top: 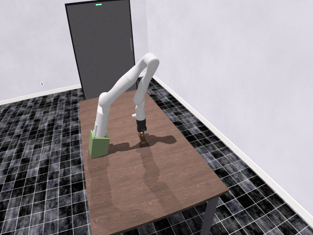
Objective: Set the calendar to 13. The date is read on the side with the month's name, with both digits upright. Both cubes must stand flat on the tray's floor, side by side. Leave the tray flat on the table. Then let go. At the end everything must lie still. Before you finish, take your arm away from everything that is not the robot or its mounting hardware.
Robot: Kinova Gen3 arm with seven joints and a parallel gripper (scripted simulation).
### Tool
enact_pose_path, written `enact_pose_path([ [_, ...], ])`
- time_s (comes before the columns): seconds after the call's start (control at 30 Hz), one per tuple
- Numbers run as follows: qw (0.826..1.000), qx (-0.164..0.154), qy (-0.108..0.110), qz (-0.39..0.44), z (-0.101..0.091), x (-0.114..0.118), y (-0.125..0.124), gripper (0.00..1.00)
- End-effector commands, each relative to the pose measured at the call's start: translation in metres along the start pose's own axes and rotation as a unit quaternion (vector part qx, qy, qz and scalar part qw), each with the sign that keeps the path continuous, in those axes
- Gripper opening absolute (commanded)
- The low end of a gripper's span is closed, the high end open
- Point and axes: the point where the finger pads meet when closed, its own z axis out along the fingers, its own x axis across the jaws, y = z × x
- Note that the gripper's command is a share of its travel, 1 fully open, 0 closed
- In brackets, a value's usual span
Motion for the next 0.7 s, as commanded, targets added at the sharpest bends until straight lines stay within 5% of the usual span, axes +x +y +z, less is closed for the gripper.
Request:
enact_pose_path([
  [0.0, 1.000, 0.000, 0.000, 0.000, 0.0001, 0.0002, 0.0000, 0.60],
  [0.67, 1.000, 0.000, 0.000, 0.000, 0.0073, 0.0002, 0.0000, 0.60],
])
